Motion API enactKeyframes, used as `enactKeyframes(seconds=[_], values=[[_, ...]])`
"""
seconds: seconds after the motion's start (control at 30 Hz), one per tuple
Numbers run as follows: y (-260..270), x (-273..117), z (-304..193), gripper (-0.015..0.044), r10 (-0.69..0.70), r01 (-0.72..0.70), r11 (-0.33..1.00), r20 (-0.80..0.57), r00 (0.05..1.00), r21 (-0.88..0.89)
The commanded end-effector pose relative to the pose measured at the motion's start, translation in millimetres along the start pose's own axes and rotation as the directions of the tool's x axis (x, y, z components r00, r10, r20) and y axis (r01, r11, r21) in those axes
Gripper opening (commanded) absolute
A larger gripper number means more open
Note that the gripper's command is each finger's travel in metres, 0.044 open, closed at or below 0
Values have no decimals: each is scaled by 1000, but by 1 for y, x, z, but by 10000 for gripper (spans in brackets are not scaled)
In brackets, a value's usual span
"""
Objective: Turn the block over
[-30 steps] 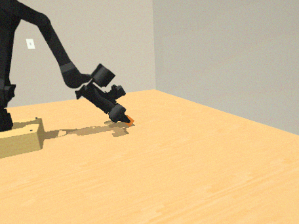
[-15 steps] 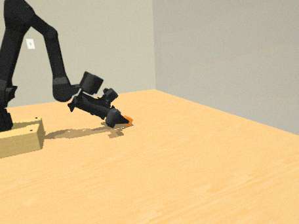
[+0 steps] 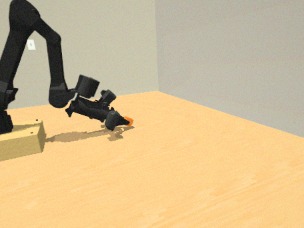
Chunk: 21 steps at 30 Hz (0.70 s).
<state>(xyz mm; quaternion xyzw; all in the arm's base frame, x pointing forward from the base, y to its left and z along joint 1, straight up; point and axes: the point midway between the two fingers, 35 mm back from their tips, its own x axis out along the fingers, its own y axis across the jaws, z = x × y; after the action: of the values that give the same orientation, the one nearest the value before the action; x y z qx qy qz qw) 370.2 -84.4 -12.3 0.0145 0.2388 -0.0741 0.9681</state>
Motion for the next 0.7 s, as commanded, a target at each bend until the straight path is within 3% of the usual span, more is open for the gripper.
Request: enactKeyframes(seconds=[0.0, 0.17, 0.67], values=[[0, 0, 1, 0, 3, -3, 1000, 6, 1000, 4], [0, 0, 1, 0, 3, -3, 1000, 6, 1000, 4], [0, 0, 1, 394, 3, -3, 1000, 6, 1000, 4]])
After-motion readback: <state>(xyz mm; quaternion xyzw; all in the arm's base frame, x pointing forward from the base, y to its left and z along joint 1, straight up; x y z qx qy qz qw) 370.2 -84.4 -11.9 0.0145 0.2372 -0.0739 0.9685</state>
